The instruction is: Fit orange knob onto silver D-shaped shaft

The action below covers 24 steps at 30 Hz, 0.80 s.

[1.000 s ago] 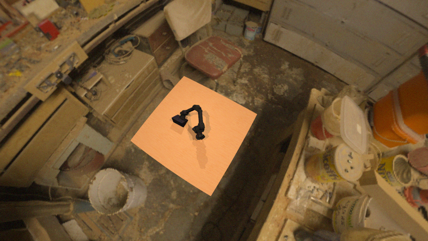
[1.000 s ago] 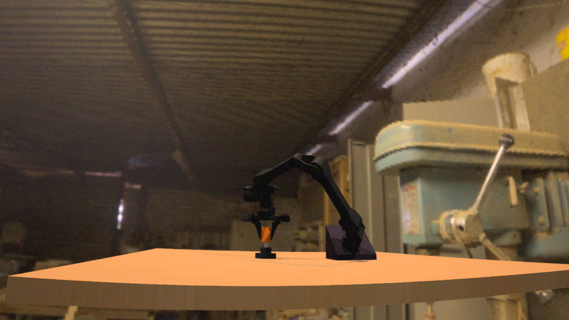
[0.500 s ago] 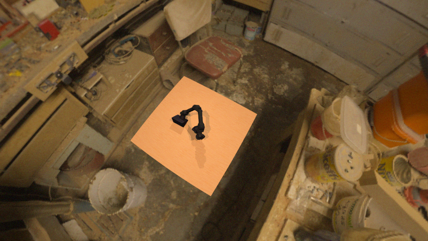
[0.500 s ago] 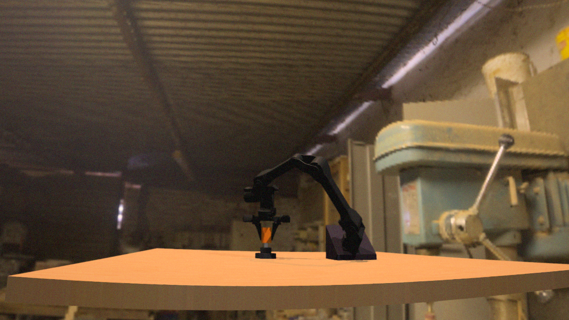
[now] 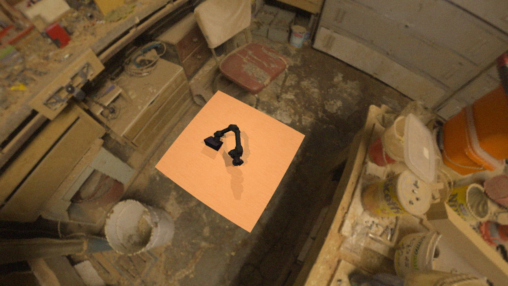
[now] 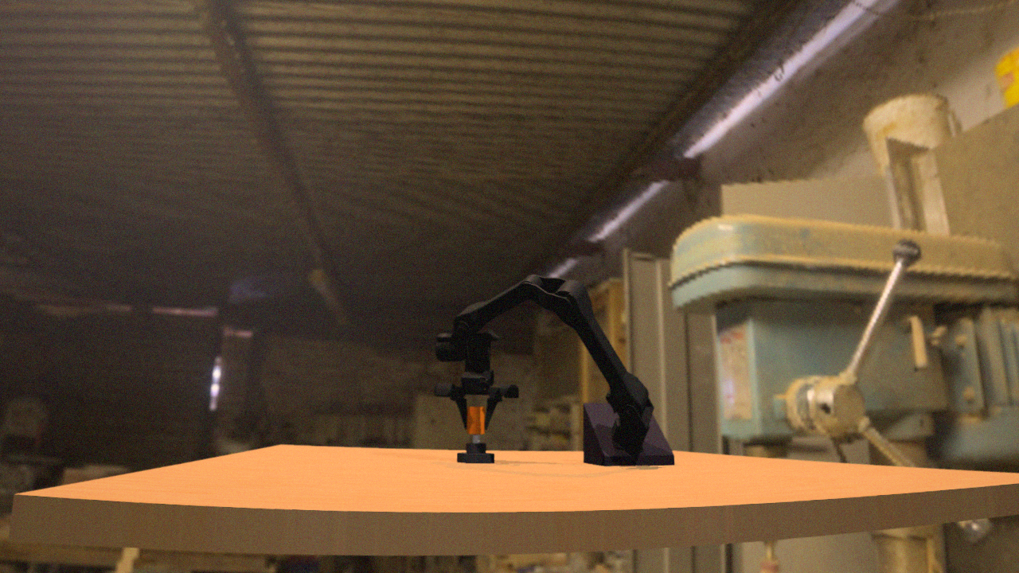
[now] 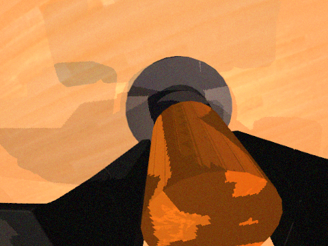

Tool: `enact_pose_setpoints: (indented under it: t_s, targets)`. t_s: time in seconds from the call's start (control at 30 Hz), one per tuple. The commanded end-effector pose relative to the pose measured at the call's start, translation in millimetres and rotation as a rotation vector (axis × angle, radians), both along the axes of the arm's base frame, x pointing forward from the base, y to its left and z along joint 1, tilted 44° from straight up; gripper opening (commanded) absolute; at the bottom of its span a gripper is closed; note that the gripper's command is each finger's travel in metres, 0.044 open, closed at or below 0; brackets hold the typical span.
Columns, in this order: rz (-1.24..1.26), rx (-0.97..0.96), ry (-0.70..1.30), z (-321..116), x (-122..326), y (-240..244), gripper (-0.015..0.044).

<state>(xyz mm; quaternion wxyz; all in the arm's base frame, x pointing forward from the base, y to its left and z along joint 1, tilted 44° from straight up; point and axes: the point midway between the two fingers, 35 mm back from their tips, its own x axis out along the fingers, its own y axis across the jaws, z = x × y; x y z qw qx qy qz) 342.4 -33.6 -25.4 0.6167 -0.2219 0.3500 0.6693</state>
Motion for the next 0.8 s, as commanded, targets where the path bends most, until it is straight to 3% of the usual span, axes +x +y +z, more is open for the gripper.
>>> enact_pose_setpoints:
  t_s: [0.0, 0.57, 0.77]
  targets:
    - [0.002, 0.0, -0.002, -1.2, -1.2, 0.3, 0.0]
    - [0.002, 0.0, -0.002, 1.5, -0.2, -1.1, 0.0]
    - [0.125, 0.023, -0.115, 0.9, 0.9, -1.4, 0.0]
